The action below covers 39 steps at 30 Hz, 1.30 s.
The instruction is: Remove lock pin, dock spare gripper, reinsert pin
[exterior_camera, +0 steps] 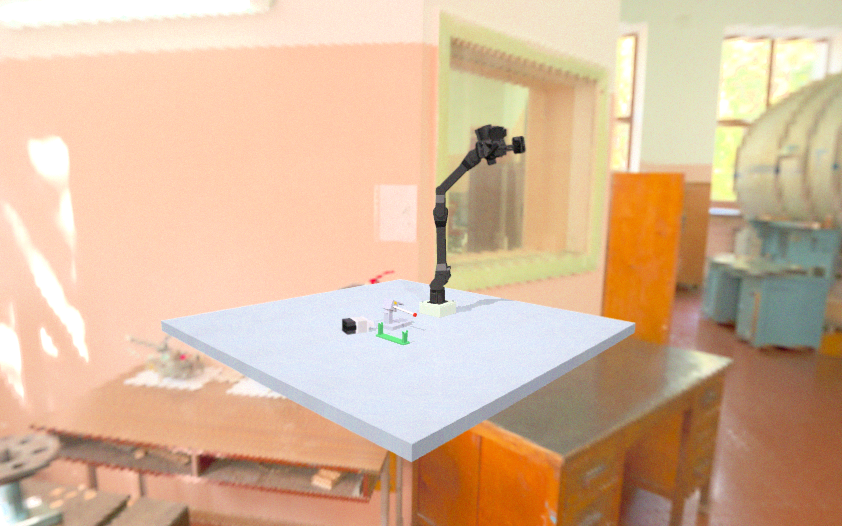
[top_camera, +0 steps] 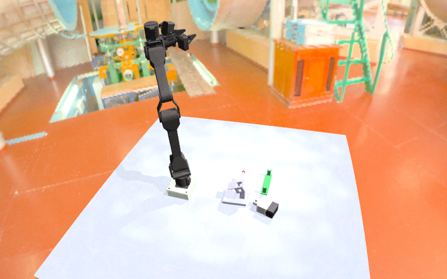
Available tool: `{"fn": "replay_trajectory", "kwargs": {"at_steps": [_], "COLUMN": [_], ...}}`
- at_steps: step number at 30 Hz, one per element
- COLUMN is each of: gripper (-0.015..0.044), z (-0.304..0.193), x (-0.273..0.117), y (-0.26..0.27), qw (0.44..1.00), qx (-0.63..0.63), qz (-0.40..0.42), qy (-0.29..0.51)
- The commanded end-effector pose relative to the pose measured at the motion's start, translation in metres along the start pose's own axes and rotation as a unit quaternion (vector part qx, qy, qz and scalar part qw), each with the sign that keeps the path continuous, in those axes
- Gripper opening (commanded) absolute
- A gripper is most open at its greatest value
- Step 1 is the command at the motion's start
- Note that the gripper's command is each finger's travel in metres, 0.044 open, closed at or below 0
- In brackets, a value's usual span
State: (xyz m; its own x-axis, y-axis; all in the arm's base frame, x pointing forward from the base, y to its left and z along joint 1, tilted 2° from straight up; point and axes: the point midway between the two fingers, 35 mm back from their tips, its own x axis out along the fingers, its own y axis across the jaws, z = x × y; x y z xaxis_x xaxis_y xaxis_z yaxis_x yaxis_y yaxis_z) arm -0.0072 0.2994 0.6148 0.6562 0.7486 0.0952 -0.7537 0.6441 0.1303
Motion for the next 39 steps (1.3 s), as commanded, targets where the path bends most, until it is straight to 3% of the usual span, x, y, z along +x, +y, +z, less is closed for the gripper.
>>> {"fn": "replay_trajectory", "kwargs": {"at_steps": [1, 4, 13, 24, 31, 39], "gripper": [0.0374, 0.03, 0.03, 0.03, 0.03, 0.03], "z": [0.0, -0.007, -0.072, -0.186, -0.254, -0.324], "x": [0.001, 0.009, 0.08, 0.151, 0.15, 0.102], "y": [0.0, 0.0, -0.029, -0.145, -0.239, -0.341], "qw": [1.0, 0.999, 0.961, 0.83, 0.739, 0.651], "qx": [-0.003, -0.039, -0.266, -0.487, -0.53, -0.491], "qz": [0.0, 0.0, -0.038, -0.049, -0.017, 0.055], "qy": [0.0, 0.001, 0.066, 0.268, 0.416, 0.576]}}
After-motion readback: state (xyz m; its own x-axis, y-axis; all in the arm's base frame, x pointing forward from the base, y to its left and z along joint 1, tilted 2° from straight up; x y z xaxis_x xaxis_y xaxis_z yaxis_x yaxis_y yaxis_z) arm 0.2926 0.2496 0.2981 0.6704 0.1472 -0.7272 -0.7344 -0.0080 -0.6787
